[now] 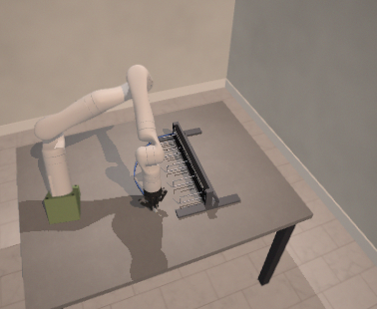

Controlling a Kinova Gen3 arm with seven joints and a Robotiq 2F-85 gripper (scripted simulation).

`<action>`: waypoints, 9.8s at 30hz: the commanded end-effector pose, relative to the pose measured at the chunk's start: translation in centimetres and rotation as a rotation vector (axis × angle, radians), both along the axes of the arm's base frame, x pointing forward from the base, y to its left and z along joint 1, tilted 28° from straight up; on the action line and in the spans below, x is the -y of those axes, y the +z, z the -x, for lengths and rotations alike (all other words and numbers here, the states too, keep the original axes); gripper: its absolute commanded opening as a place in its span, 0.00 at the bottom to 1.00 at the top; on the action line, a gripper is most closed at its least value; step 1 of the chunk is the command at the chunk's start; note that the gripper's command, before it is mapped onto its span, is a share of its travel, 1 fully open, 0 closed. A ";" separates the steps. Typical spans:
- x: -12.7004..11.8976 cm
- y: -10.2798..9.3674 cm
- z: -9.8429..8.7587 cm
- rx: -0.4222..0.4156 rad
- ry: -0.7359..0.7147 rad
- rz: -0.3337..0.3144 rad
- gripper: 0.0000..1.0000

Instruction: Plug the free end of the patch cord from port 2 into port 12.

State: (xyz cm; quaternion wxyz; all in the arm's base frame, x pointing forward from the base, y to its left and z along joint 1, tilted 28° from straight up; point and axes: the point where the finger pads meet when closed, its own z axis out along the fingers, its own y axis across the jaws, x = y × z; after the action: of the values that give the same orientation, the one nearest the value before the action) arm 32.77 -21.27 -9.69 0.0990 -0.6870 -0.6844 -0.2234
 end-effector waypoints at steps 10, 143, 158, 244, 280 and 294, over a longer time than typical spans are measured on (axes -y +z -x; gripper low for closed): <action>0.0 -0.1 -0.1 0.000 0.000 0.000 0.00; 2.6 5.5 0.8 0.008 0.014 0.004 0.00; 1.9 6.3 -0.1 0.041 0.080 0.017 0.00; -7.9 18.4 -14.1 0.553 1.097 0.218 0.00; -8.4 19.1 -14.9 0.583 1.155 0.229 0.00; -8.4 19.1 -14.9 0.583 1.155 0.229 0.00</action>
State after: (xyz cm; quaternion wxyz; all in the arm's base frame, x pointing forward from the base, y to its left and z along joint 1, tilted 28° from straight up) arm 47.68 -12.77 9.34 -0.0594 -0.1262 -0.9614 -0.2371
